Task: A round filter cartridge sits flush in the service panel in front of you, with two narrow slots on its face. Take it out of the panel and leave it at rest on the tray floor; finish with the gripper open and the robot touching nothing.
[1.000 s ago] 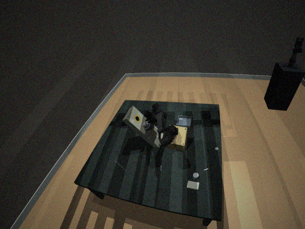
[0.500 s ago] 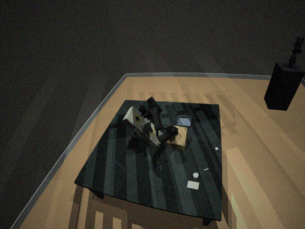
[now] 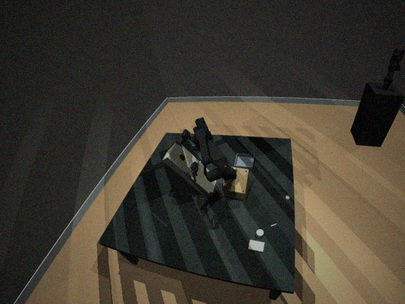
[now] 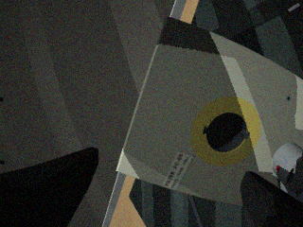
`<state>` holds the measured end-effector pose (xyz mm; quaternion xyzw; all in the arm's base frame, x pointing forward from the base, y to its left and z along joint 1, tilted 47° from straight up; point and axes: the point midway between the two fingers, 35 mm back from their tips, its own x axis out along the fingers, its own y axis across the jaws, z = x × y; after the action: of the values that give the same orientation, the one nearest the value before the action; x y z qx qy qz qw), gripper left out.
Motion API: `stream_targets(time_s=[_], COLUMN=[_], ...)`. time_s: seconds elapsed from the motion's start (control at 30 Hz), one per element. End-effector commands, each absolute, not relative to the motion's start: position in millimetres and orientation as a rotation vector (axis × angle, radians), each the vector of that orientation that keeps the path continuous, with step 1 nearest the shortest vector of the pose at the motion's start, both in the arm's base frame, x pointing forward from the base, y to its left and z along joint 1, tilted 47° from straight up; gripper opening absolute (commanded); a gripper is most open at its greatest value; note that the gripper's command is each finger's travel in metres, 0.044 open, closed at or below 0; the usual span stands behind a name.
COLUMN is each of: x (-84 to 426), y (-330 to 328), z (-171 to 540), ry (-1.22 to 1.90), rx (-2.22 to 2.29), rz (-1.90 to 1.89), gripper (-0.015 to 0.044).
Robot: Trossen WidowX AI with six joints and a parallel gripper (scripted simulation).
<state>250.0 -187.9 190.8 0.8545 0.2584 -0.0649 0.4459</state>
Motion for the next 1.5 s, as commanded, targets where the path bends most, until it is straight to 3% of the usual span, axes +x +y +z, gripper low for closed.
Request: stream_targets(time_s=[0.0,0.1,0.57,1.47], x=[249,247,220,236], y=[-188,-173,-96,-78], z=[191,175,108,90], ry=[0.661,0.722,0.910,0.913], rx=[2.071,1.834,0.727,0.712], rz=[-0.145,-0.085,0.418,0.423], gripper=[0.0379,0.0305,0.0305,0.0305])
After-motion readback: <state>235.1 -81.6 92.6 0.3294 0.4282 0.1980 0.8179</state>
